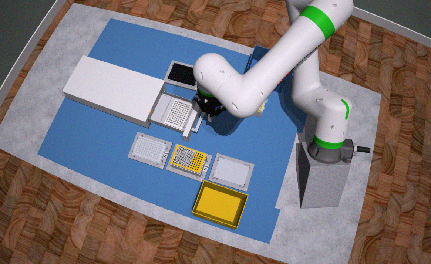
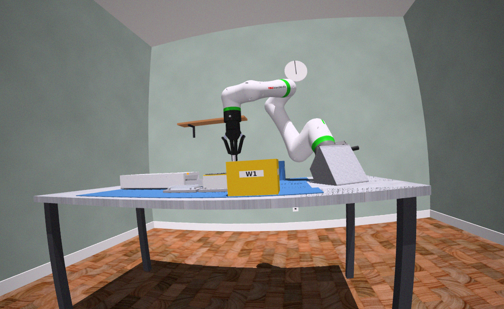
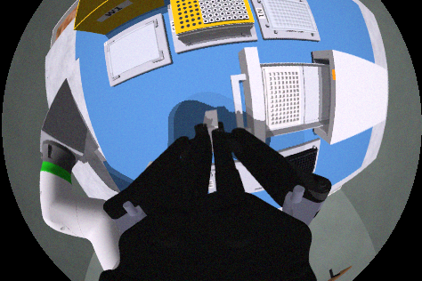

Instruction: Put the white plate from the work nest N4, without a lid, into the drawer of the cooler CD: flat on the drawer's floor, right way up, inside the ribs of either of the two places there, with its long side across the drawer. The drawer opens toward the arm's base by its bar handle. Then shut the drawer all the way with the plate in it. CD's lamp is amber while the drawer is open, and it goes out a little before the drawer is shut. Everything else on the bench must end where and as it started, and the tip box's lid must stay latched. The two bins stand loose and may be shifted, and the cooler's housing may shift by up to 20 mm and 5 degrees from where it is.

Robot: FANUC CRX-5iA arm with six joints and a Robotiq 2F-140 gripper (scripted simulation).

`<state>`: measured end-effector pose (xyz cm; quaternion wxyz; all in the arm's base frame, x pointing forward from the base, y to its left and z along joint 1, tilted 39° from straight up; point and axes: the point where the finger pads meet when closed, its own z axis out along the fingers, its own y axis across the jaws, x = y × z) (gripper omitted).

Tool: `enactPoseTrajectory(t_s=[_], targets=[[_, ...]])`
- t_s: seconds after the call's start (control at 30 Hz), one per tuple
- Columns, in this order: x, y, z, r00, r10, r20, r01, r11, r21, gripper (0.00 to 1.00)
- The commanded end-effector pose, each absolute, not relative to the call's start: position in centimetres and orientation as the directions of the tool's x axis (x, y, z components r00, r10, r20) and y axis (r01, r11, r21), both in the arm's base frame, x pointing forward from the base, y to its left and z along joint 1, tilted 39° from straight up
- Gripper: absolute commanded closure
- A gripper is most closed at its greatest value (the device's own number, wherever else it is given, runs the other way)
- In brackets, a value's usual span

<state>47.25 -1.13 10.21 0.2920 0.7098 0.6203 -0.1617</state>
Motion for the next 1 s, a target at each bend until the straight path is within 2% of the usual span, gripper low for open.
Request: enactPoseTrajectory(t_s=[0.0, 0.97], targets=[[47.3, -1.3, 9.9, 0.178, 0.786, -0.592, 0.975, -0.06, 0.214, 1.0], [47.7, -3.4, 7.4, 0.178, 0.786, -0.592, 0.975, -0.06, 0.214, 1.0]])
